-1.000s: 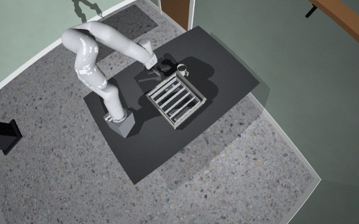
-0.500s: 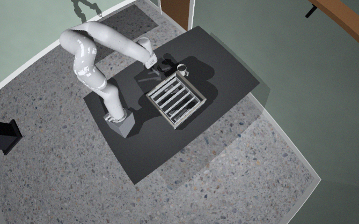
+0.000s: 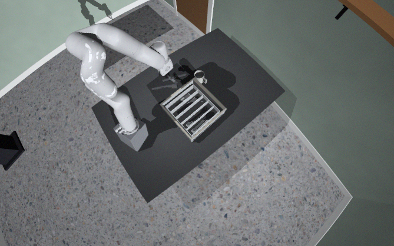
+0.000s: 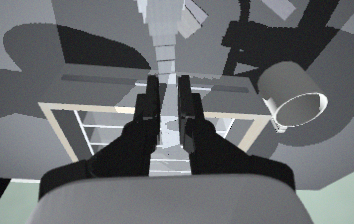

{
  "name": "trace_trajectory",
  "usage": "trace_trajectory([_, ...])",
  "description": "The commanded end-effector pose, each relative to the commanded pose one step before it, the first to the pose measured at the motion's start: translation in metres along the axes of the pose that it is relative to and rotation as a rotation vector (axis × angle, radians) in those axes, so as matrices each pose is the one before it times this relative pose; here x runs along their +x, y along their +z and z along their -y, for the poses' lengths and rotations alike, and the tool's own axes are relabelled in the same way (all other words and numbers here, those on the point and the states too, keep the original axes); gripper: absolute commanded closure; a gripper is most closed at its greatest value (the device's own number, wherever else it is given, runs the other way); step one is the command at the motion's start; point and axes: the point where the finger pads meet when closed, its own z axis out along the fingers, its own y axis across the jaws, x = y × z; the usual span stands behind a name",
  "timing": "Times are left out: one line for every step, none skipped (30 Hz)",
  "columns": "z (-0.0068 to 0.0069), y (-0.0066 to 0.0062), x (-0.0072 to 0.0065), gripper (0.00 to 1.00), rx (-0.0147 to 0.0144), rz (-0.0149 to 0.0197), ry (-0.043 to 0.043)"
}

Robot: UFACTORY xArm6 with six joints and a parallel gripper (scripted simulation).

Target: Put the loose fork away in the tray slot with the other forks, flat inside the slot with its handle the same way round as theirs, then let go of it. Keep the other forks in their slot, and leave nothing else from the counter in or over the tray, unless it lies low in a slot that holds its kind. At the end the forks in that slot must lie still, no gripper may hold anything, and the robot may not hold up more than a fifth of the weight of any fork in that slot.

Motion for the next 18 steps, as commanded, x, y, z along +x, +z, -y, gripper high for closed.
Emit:
trace_trajectory([-0.0048, 0.00188, -0.0249, 0.95, 0.00705, 0.00465, 0.00062])
trace_trajectory([-0.00116, 0.00126, -0.01229, 0.95, 0.0047, 0.002, -0.00017])
trace_trajectory([-0.00093, 0.00136, -0.01443, 0.95, 0.00515, 0.0018, -0.00014])
trace_trajectory([-0.00049, 0.0014, -0.0164, 0.95, 0.00532, 0.00138, -0.00009])
trace_trajectory([0.00016, 0.00135, -0.01811, 0.95, 0.00515, 0.00077, -0.00002])
trace_trajectory([0.00108, 0.00105, -0.0174, 0.95, 0.00463, 0.00005, 0.00005])
trace_trajectory([0.00199, 0.00033, -0.01144, 0.95, 0.00376, -0.0007, 0.00012])
trace_trajectory([0.00247, 0.00029, -0.01265, 0.95, 0.00259, -0.00138, 0.00018])
trace_trajectory([0.00299, 0.0002, -0.01321, 0.95, 0.00119, -0.0019, 0.00021])
trace_trajectory([0.00344, 0.00007, -0.01298, 0.95, -0.00033, -0.0022, 0.00022])
trace_trajectory([0.00378, -0.00008, -0.01258, 0.95, -0.00182, -0.00226, 0.00021])
trace_trajectory([0.0, 0.0, 0.0, 0.95, 0.0, 0.0, 0.0])
trace_trajectory([0.0, 0.0, 0.0, 0.95, 0.0, 0.0, 0.0])
trace_trajectory([0.00806, 0.00033, -0.03669, 0.95, -0.00318, -0.00209, 0.00017])
trace_trajectory([0.00447, -0.00056, -0.0088, 0.95, -0.00429, -0.00174, 0.00011])
trace_trajectory([0.00384, -0.00059, -0.00651, 0.95, -0.00506, -0.00127, 0.00005])
trace_trajectory([0.00353, -0.00066, -0.00704, 0.95, -0.00546, -0.00077, -0.00002])
trace_trajectory([0.00397, -0.00073, -0.00963, 0.95, -0.00547, -0.00031, -0.00007])
